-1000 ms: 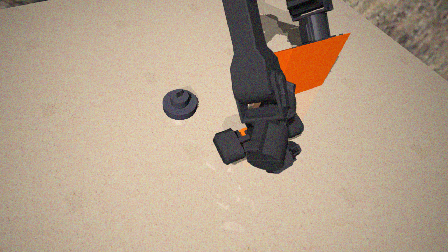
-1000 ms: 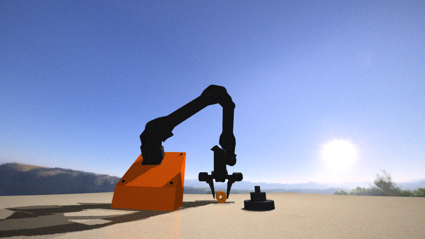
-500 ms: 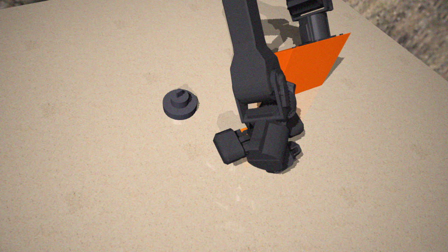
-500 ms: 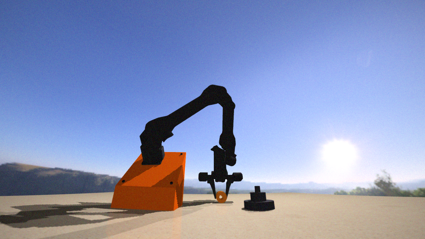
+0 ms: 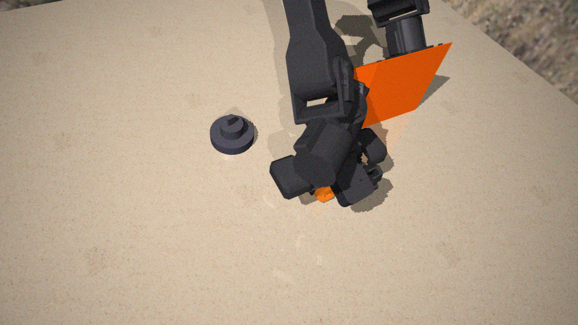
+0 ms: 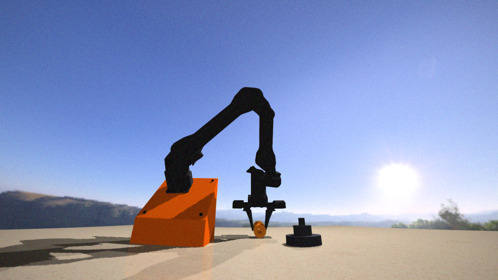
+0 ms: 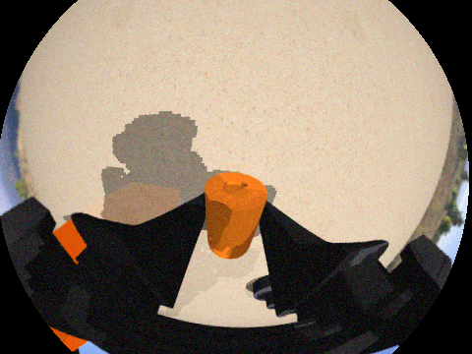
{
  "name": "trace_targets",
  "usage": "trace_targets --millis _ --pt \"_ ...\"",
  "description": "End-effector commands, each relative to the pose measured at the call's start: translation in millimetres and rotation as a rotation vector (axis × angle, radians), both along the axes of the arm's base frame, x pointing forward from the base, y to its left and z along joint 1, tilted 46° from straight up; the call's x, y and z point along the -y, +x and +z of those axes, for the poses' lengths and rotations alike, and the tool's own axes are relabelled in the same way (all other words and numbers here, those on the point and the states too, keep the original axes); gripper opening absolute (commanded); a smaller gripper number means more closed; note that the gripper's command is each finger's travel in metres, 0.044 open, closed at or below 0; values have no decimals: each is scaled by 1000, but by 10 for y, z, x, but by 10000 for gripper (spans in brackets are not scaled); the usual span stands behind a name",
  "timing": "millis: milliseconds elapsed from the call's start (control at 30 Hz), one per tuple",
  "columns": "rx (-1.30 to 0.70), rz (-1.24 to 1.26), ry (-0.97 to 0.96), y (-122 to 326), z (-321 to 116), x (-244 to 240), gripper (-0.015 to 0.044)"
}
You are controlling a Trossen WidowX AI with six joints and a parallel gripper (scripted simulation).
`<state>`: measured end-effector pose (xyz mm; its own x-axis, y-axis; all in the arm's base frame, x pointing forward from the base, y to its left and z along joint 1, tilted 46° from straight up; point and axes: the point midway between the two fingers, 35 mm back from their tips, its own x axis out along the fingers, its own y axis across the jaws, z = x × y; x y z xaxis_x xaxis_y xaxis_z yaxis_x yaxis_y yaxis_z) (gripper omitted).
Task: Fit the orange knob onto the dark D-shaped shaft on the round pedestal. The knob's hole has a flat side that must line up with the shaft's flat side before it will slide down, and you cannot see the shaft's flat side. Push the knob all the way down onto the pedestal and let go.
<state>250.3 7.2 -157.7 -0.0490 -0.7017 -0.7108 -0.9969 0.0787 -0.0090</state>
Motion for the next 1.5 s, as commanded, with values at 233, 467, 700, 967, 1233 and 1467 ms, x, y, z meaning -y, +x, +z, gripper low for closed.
trace_targets --millis 233,467,700,967,1233,1467 --pt "12 3 183 -15 120 34 179" --pt "20 4 293 -19 185 66 179" --pt "27 5 403 -24 247 105 179" --pt "36 6 527 -30 311 157 179" --pt "44 6 650 -38 369 217 179" --pt "52 7 758 -45 414 274 179"
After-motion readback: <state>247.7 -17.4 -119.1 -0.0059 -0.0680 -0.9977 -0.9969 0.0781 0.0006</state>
